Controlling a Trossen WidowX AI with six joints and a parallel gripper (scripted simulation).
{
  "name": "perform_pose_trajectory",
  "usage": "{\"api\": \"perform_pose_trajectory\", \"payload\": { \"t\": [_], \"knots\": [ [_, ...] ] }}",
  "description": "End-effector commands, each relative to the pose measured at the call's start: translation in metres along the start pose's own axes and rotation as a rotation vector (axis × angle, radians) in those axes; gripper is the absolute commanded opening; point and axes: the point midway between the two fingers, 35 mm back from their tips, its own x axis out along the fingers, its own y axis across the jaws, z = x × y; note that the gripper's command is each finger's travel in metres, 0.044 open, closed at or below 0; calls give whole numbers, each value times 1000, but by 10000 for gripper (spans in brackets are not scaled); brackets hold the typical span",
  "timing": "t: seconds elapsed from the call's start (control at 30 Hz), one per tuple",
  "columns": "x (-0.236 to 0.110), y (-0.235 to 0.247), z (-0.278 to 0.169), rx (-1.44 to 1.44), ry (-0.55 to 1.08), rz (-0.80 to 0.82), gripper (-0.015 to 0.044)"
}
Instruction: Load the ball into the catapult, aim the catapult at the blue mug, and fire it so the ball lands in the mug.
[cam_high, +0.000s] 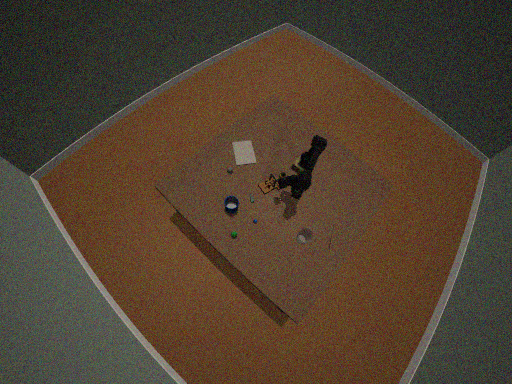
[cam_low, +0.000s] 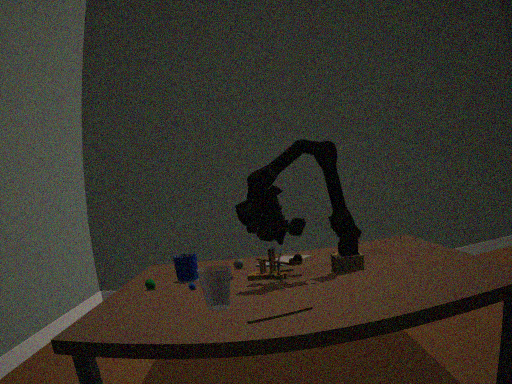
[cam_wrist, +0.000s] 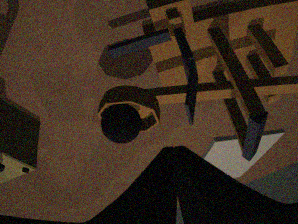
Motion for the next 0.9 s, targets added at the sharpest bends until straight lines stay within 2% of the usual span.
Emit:
{"api": "perform_pose_trajectory", "payload": {
  "t": [0.0, 0.17, 0.87],
  "knots": [
    [4, 13, -8, -98, 62, -11, 0],
    [8, 27, -18, -223, 144, -24, 0],
    [28, 29, 0, -227, 147, -24, 0]
  ]
}}
